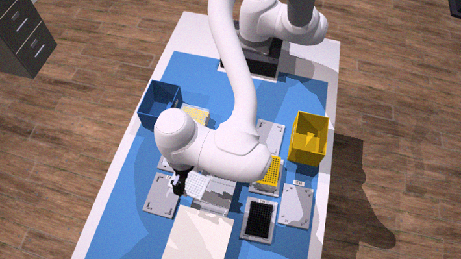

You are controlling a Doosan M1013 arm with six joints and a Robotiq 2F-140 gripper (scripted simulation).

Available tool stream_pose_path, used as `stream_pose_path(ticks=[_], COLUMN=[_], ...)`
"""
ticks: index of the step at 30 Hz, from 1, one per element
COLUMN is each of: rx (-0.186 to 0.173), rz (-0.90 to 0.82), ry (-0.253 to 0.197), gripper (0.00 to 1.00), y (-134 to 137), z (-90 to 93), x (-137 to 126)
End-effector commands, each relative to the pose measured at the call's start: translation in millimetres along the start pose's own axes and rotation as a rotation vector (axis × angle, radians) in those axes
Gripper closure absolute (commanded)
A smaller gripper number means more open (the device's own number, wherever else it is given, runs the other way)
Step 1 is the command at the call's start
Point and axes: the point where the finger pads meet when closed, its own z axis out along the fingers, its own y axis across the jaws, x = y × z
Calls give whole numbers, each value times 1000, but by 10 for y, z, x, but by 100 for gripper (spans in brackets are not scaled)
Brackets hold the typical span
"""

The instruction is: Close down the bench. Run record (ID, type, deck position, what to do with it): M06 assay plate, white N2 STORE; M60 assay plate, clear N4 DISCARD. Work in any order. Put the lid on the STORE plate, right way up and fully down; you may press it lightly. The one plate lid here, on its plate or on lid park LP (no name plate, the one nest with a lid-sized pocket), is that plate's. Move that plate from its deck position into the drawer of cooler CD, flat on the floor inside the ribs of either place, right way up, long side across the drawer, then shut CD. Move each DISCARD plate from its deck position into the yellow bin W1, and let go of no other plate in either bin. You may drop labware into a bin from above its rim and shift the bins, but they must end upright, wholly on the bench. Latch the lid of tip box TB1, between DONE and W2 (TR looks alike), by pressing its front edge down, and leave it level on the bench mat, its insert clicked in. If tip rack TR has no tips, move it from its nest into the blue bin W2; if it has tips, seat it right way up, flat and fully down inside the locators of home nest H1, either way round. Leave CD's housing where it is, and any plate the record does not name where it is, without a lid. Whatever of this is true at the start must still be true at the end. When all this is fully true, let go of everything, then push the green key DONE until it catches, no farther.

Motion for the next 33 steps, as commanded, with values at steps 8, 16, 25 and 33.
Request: stream_pose_path(ticks=[8, 16, 25, 33], rx=[-1, -1, -1, -1], rz=[-140, -140, -140, -140], ry=[6, 6, 6, 6], gripper=[100, 100, 100, 100], y=[-108, -201, -282, -380], z=[-3, -4, -5, -6], x=[226, 418, 586, 789])
